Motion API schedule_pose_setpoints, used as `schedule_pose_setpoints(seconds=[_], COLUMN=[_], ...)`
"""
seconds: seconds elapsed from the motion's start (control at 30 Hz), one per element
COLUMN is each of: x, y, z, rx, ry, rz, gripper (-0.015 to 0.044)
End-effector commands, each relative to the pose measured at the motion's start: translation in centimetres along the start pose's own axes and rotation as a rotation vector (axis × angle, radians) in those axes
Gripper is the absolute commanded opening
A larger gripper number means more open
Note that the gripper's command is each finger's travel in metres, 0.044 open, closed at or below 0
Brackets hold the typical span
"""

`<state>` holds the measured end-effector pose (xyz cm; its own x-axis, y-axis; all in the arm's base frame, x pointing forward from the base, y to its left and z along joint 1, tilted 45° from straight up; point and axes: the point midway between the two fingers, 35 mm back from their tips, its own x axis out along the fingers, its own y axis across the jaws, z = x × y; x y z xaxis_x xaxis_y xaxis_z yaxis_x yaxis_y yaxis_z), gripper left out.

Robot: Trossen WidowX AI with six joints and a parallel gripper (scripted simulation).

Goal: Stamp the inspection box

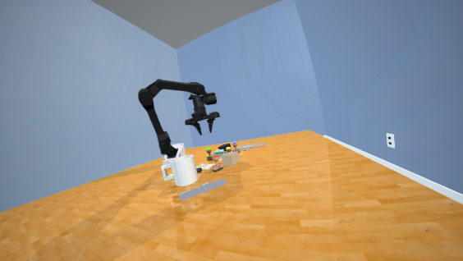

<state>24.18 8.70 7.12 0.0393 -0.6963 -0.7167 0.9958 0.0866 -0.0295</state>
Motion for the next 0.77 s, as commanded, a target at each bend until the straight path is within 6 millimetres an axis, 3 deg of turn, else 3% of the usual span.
schedule_pose_setpoints(seconds=[0.0, 0.73], x=[-0.19, -0.18], y=[-0.21, -0.13], z=[0.12, 0.17], rx=[0.005, 0.002], ry=[-0.001, -0.004], rz=[-0.015, -0.01], gripper=[0.027, 0.027])
